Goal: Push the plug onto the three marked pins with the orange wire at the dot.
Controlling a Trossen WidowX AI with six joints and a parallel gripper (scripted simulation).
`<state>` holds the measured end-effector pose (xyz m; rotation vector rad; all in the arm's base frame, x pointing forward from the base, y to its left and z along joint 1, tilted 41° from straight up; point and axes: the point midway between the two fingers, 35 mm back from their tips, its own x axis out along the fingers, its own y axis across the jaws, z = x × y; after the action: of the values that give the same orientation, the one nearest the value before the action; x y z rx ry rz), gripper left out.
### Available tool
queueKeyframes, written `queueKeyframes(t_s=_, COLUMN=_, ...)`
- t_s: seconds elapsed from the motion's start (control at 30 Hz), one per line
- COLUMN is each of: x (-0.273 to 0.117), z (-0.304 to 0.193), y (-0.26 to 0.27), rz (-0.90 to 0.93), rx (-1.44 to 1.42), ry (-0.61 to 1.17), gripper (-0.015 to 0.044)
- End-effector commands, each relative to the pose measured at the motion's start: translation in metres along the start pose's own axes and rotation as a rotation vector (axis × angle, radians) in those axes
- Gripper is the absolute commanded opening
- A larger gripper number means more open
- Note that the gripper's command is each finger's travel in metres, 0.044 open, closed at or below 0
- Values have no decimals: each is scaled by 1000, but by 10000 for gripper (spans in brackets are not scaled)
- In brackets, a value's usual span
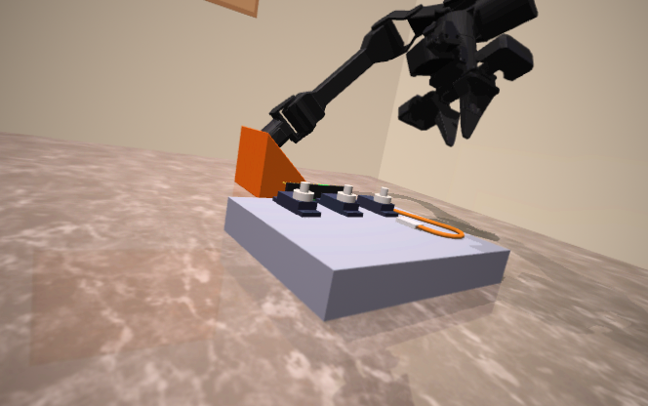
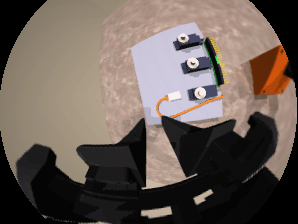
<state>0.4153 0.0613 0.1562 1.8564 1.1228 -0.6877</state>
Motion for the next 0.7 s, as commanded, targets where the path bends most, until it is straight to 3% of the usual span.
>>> queueKeyframes(t_s=0.0, x=9, z=2, y=-1, rz=-52, rx=115, ry=8, gripper=115)
queueKeyframes(t_s=0.67, x=45, z=12, y=-19, rz=-321, rx=723, ry=-34, gripper=115)
